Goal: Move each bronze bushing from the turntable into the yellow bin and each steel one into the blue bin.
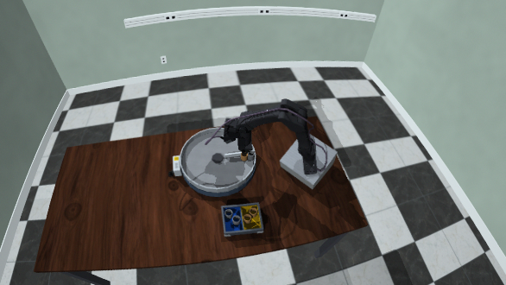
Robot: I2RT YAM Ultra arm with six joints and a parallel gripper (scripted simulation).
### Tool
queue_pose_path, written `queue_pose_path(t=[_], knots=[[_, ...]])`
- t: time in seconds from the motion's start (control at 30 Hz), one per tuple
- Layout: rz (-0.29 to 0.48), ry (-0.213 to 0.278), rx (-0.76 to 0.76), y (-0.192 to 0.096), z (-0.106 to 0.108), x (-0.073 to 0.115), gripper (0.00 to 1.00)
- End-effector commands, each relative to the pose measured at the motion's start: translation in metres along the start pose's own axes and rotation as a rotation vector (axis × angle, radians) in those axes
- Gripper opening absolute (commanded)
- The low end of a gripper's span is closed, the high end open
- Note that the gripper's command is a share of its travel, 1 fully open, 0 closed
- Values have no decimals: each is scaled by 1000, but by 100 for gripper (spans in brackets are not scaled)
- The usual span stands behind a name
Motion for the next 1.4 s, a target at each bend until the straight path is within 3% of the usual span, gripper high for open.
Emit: queue_pose_path(t=[0.0,1.37], knots=[[-21,5,-7,2,-4,2,14],[-55,6,5,15,-2,11,14]])
Point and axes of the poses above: the point where the finger pads meet when closed, its own x axis back along the fingers, its own z axis across the jaws, y = z × x, the point moved 1 cm from there along x, back along the fingers, and after that the axes turned 15 degrees about -x, right-handed, at the moved point
